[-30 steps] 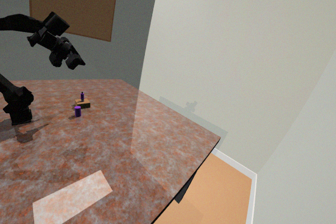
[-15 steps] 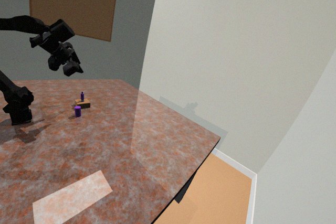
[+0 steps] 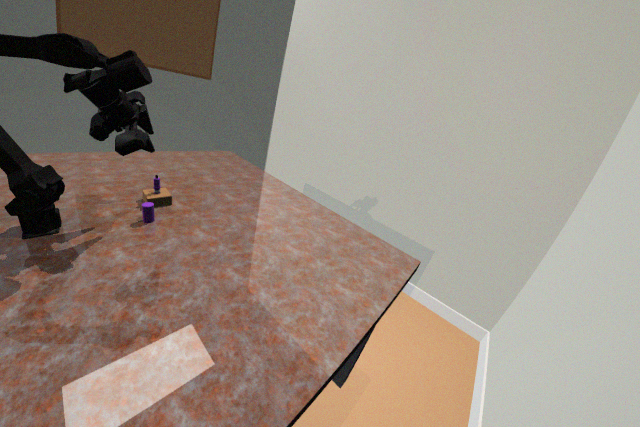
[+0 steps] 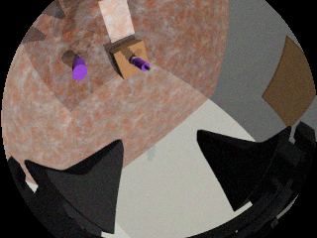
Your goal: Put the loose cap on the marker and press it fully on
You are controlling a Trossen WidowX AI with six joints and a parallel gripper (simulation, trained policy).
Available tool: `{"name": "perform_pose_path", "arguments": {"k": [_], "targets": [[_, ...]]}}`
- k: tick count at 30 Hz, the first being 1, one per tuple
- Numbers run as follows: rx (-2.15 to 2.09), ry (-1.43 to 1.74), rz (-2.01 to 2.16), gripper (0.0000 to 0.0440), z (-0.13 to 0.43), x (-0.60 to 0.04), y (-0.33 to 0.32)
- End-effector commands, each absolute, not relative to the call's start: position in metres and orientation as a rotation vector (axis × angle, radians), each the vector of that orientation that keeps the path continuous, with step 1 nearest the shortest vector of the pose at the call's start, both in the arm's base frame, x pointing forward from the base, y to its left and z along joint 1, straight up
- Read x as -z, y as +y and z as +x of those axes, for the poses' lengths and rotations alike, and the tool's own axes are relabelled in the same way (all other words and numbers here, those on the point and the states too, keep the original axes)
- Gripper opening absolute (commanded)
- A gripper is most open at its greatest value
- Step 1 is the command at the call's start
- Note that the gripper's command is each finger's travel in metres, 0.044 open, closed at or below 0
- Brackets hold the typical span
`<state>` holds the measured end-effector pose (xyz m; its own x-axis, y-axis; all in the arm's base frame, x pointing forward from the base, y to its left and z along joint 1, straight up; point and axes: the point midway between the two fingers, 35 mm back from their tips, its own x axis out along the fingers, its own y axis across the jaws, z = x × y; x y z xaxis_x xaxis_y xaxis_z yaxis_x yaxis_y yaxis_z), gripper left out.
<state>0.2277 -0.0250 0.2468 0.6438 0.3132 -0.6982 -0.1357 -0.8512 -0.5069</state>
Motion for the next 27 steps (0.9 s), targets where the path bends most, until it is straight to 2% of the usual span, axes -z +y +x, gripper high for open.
{"name": "perform_pose_path", "arguments": {"k": [1,27], "targets": [[-1.174,-0.111,-2.307,0.0317,0.227,-0.241,-0.029],[-1.437,0.063,-2.112,0.0315,0.227,-0.204,-0.053]]}}
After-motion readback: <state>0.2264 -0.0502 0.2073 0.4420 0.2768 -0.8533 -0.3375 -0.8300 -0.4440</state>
